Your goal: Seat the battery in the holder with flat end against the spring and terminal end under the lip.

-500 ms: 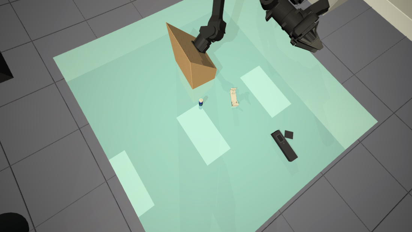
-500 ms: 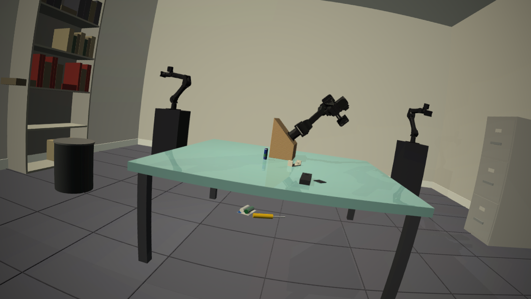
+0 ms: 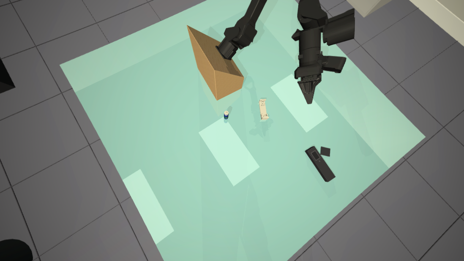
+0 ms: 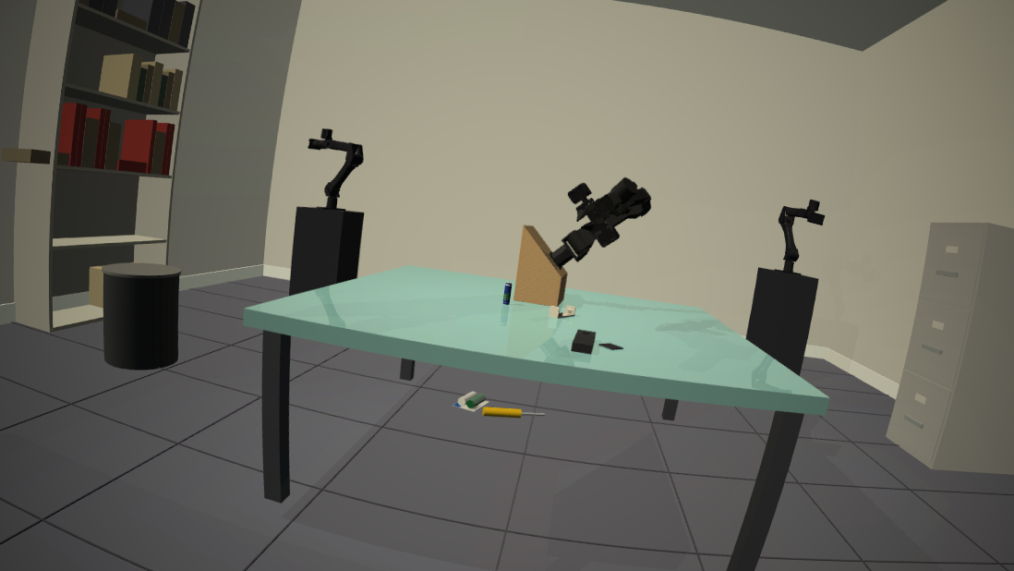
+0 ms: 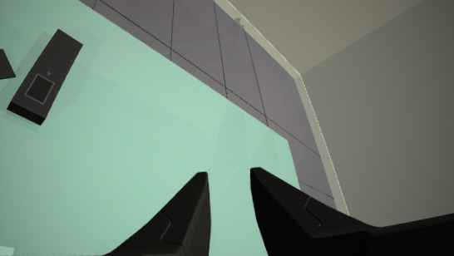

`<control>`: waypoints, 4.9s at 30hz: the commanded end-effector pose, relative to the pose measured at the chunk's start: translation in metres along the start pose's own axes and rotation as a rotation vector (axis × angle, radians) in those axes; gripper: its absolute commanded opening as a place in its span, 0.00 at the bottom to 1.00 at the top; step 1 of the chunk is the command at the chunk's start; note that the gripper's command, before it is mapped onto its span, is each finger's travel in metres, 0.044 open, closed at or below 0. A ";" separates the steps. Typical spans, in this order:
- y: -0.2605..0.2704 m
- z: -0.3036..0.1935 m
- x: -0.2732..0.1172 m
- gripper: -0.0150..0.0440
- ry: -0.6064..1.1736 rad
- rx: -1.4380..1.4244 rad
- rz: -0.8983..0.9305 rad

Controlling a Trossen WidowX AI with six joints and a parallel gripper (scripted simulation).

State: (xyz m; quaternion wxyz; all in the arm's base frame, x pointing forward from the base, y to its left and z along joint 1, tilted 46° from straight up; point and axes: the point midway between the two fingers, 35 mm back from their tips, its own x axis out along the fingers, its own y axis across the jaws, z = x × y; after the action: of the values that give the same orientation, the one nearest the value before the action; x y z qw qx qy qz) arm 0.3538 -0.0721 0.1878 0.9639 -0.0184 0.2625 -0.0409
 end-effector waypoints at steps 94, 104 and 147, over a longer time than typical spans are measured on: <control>-0.007 -0.281 0.022 0.25 1.067 0.738 0.596; -0.025 -0.266 0.009 0.25 1.066 0.739 0.597; 0.049 -0.292 0.037 0.63 0.325 -0.637 1.170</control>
State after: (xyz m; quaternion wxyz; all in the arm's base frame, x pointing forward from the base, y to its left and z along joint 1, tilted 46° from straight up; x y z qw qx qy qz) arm 0.2424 -0.0365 -0.0806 0.7243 -0.1553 0.3690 0.5613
